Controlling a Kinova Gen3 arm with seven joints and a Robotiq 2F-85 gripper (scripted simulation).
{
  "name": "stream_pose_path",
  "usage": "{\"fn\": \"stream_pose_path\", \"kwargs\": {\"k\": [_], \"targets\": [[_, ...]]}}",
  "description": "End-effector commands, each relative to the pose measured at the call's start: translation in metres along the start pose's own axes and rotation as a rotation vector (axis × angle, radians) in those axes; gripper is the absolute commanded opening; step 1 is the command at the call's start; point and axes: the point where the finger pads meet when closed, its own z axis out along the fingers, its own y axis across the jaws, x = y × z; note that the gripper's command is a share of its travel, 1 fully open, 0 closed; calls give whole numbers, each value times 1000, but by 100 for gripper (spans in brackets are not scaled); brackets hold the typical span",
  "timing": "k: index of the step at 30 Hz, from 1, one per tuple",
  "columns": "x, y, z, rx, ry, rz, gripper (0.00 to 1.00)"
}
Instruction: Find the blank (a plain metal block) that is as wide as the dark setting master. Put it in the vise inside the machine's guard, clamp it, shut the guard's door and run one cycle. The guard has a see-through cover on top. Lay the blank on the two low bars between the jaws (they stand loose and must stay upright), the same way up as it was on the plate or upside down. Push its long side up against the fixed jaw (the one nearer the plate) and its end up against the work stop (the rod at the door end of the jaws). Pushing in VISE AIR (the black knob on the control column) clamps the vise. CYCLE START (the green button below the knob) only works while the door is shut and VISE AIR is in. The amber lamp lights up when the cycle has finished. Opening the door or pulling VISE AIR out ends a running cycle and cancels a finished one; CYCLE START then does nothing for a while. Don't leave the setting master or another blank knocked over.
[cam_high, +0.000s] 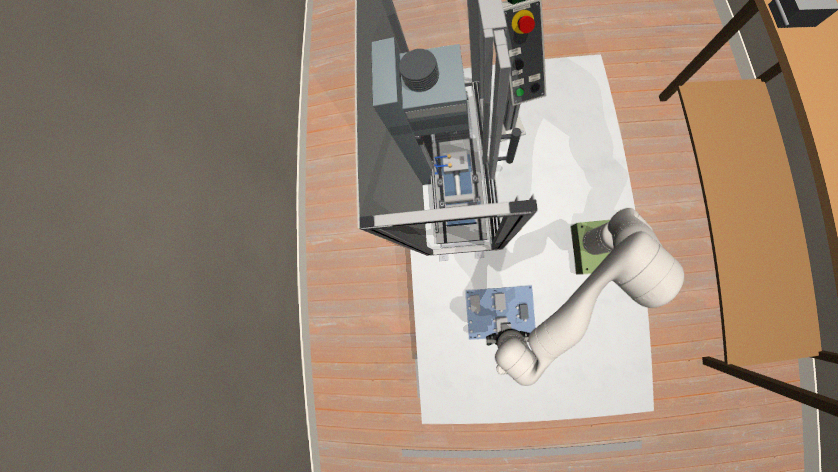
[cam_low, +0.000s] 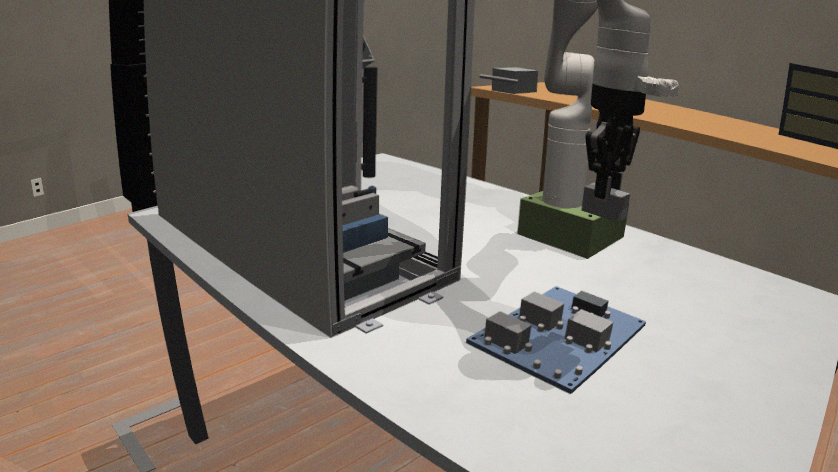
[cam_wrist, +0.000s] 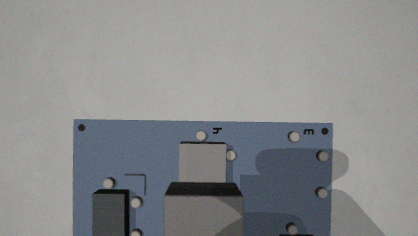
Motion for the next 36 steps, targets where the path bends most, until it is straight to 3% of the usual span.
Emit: {"fn": "stream_pose_path", "kwargs": {"k": [1,4,9,21,26,36], "targets": [[4,-2,-3,-7,10,4,10],[4,-2,-3,-7,10,4,10],[4,-50,-3,-6,10,4,10],[4,-50,-3,-6,10,4,10],[5,-98,-3,-6,10,4,10],[5,-98,-3,-6,10,4,10]]}}
